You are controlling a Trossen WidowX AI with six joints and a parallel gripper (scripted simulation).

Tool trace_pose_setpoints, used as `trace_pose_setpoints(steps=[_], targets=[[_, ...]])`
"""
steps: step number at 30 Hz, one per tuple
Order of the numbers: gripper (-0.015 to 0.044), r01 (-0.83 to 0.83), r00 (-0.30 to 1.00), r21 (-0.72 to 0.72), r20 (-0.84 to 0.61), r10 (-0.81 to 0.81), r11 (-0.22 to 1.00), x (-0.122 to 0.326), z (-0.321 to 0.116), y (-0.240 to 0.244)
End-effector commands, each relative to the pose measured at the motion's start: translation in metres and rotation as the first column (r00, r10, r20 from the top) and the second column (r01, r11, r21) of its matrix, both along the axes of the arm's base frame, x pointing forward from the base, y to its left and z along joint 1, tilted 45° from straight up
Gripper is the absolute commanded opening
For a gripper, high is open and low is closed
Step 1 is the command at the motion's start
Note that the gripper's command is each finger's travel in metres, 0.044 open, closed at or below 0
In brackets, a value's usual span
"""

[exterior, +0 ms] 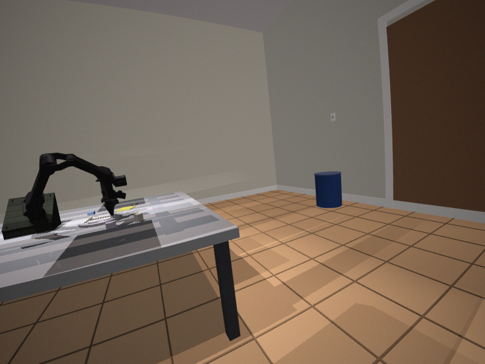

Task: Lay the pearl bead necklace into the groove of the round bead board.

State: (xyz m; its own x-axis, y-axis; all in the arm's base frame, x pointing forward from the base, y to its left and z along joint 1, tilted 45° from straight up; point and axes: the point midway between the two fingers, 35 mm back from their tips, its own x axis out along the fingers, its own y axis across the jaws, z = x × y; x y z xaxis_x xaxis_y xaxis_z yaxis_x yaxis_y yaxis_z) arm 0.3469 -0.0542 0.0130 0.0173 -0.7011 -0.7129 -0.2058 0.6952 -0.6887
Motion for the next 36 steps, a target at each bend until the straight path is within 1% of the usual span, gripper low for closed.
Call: trace_pose_setpoints(steps=[1, 15, 36], targets=[[0.0079, 0.001, 1.0, 0.0, 0.0, -0.001, 1.0, 0.0, 0.0002, 0.0], [0.044, -0.002, 1.0, -0.001, -0.006, 0.002, 1.0, -0.0007, 0.001, 0.0007], [0.044, -0.006, 1.0, -0.005, -0.006, 0.006, 1.0, -0.0007, 0.0035, 0.0033]])
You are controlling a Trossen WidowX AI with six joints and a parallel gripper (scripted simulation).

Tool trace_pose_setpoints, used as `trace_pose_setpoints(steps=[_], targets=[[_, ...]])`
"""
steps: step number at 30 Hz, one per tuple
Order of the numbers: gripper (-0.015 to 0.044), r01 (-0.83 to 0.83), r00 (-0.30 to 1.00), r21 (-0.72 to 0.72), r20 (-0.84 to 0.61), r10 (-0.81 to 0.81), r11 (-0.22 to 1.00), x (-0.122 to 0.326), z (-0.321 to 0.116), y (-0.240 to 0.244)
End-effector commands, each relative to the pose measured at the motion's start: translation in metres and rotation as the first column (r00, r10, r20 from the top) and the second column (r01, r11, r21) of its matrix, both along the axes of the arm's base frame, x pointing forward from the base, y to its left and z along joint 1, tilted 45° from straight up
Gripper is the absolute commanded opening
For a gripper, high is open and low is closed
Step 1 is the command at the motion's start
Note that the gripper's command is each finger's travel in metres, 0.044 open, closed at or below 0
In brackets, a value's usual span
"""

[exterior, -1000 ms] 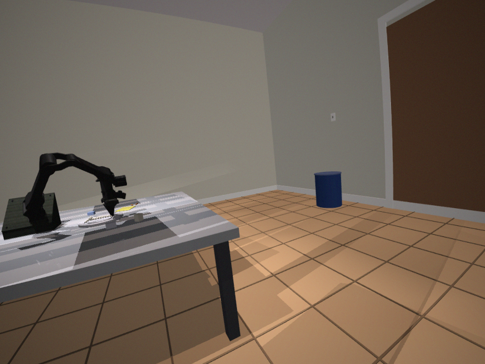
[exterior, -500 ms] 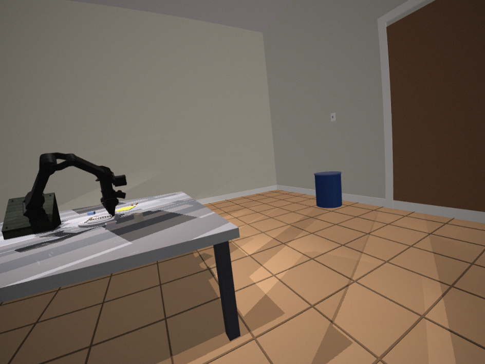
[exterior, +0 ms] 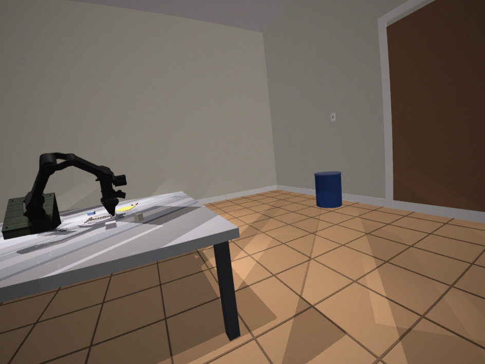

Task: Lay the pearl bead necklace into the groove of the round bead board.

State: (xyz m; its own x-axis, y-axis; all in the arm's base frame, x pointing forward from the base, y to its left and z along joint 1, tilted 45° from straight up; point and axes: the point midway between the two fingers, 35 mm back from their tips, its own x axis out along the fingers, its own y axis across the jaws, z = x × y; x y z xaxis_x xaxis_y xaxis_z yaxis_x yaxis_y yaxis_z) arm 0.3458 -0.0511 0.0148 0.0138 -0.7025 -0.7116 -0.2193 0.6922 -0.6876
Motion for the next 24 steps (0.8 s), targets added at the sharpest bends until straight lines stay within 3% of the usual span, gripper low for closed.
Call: trace_pose_setpoints(steps=[1, 2, 9, 14, 24], targets=[[0.044, 0.002, 1.0, -0.003, 0.006, -0.002, 1.0, 0.0, 0.002, 0.0], [0.044, 0.002, 1.0, -0.003, 0.006, -0.002, 1.0, 0.0, 0.002, 0.0], [0.0256, 0.142, 0.979, 0.012, 0.143, -0.142, 0.99, -0.022, 0.023, 0.023], [0.0125, 0.146, 0.978, 0.012, 0.148, -0.147, 0.989, -0.023, 0.023, 0.023], [0.012, 0.145, 0.978, 0.009, 0.147, -0.145, 0.989, -0.022, 0.016, 0.016]])
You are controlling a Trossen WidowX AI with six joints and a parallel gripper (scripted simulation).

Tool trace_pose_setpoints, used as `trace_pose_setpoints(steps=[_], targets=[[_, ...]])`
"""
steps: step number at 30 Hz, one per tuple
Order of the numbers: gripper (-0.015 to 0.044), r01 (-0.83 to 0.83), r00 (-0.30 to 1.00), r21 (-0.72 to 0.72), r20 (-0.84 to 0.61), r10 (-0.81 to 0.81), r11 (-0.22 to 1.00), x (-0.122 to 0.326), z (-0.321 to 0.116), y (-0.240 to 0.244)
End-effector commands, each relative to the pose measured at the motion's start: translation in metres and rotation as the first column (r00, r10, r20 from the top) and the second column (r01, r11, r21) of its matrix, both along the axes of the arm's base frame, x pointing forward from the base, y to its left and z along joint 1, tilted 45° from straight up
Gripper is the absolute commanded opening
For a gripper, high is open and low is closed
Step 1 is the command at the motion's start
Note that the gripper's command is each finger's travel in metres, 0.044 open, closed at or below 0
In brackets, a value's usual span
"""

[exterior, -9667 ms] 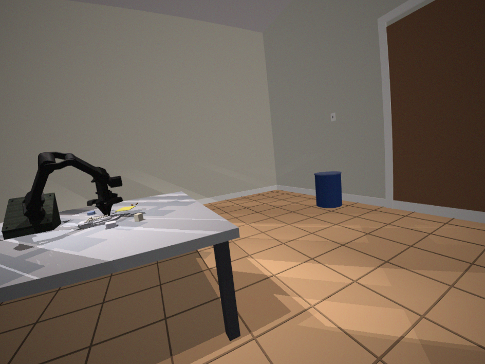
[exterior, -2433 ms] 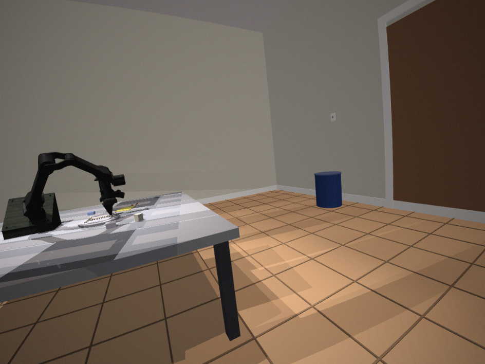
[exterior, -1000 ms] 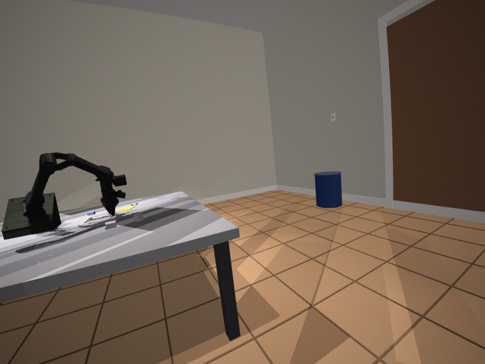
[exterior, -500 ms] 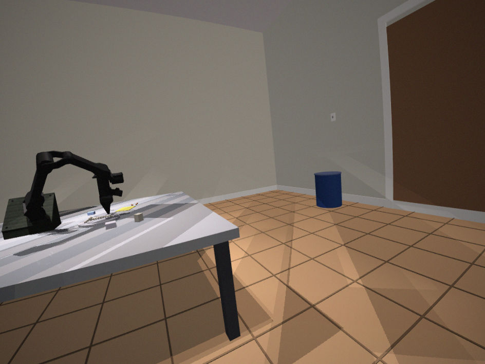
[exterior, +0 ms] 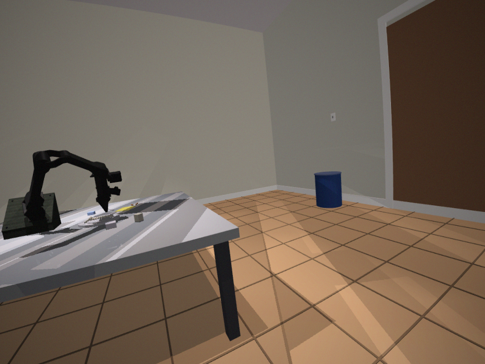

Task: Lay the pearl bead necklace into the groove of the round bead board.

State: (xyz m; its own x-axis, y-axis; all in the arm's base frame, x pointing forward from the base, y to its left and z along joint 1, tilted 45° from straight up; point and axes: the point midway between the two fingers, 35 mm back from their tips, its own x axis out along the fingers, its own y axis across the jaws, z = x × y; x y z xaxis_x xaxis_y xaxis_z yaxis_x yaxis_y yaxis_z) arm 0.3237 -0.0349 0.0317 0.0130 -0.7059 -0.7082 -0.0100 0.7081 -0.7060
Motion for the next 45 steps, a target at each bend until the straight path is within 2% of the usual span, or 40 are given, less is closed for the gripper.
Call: trace_pose_setpoints(steps=[1, 20, 25, 45], targets=[[0.012, -0.004, 1.0, 0.0, 0.0, 0.004, 1.0, 0.0, -0.002, -0.001], [0.012, -0.003, 1.0, 0.001, 0.001, 0.003, 1.0, 0.0, -0.022, -0.021], [0.0, 0.004, 1.0, 0.007, 0.005, -0.004, 1.0, 0.0, -0.019, -0.019], [0.0, 0.004, 1.0, 0.007, 0.005, -0.004, 1.0, 0.0, -0.019, -0.019]])
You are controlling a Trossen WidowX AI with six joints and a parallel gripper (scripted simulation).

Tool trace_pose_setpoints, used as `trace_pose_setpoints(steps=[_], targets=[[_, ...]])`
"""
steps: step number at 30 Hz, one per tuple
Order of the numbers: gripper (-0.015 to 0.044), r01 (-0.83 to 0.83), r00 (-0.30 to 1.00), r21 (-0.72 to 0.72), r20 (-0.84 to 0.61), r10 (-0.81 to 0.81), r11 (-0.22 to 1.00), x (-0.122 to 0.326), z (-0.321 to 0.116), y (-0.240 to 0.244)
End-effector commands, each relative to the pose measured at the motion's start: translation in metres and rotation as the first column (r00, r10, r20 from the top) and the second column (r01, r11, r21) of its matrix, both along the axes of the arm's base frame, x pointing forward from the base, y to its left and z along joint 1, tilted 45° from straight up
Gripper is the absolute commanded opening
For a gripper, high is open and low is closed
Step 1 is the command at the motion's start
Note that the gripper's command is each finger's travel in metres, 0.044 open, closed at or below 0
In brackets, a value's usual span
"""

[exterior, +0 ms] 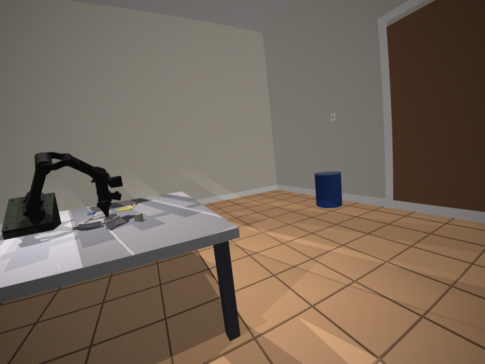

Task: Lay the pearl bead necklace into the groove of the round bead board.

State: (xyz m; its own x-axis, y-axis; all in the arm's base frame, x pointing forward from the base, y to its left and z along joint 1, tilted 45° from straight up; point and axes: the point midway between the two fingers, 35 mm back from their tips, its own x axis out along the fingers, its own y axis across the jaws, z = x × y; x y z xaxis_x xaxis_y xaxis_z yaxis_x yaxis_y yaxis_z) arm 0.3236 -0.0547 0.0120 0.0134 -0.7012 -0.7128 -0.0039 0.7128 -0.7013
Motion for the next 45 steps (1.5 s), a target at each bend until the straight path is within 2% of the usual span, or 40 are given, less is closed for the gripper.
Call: trace_pose_setpoints(steps=[1, 23, 34, 45], targets=[[0.0, 0.0, 1.0, 0.0, 0.001, 0.0, 1.0, 0.0, 0.0, 0.0], [0.0, -0.007, 1.0, -0.005, -0.003, 0.007, 1.0, 0.0, 0.004, 0.004], [0.0, -0.007, 1.0, -0.006, -0.002, 0.007, 1.0, 0.025, 0.019, -0.01], [0.0, -0.007, 1.0, -0.006, -0.002, 0.007, 1.0, 0.026, 0.014, -0.016]])
